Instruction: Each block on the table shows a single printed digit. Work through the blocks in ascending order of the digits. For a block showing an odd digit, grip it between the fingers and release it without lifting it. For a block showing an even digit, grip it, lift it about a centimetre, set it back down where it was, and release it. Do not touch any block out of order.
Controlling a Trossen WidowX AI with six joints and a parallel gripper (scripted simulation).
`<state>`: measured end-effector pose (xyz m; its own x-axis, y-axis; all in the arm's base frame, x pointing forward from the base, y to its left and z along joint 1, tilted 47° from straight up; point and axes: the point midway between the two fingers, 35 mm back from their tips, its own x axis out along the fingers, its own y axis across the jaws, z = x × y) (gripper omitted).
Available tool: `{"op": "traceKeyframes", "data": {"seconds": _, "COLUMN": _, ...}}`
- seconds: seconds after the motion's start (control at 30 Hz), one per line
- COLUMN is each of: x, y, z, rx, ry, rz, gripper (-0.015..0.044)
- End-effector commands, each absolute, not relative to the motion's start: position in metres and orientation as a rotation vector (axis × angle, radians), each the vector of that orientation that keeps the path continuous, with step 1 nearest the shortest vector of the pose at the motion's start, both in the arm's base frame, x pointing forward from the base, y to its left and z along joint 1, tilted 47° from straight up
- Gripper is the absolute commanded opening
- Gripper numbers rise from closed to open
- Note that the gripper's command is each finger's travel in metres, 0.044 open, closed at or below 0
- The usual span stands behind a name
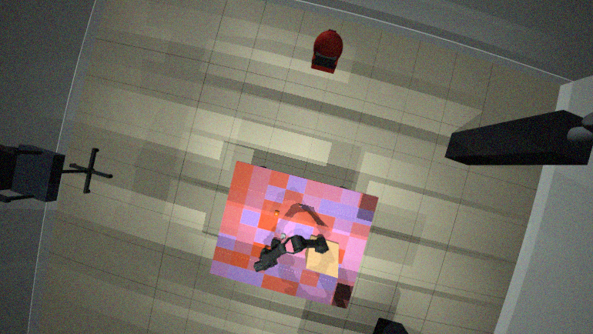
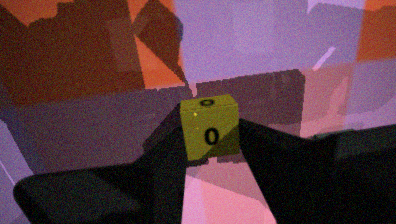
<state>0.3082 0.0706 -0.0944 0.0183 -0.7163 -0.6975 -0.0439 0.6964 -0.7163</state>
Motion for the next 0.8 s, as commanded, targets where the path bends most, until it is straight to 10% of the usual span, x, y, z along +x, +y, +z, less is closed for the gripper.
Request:
{"op": "traceKeyframes", "data": {"seconds": 0.0, "x": 0.309, "y": 0.0758, "z": -0.0895, "rx": -0.662, "ry": 1.475, "rz": -0.586, "gripper": 0.012}}
{"op": "traceKeyframes", "data": {"seconds": 0.77, "x": 0.3091, "y": 0.0744, "z": -0.0908, "rx": -0.662, "ry": 1.475, "rz": -0.586, "gripper": 0.012}}
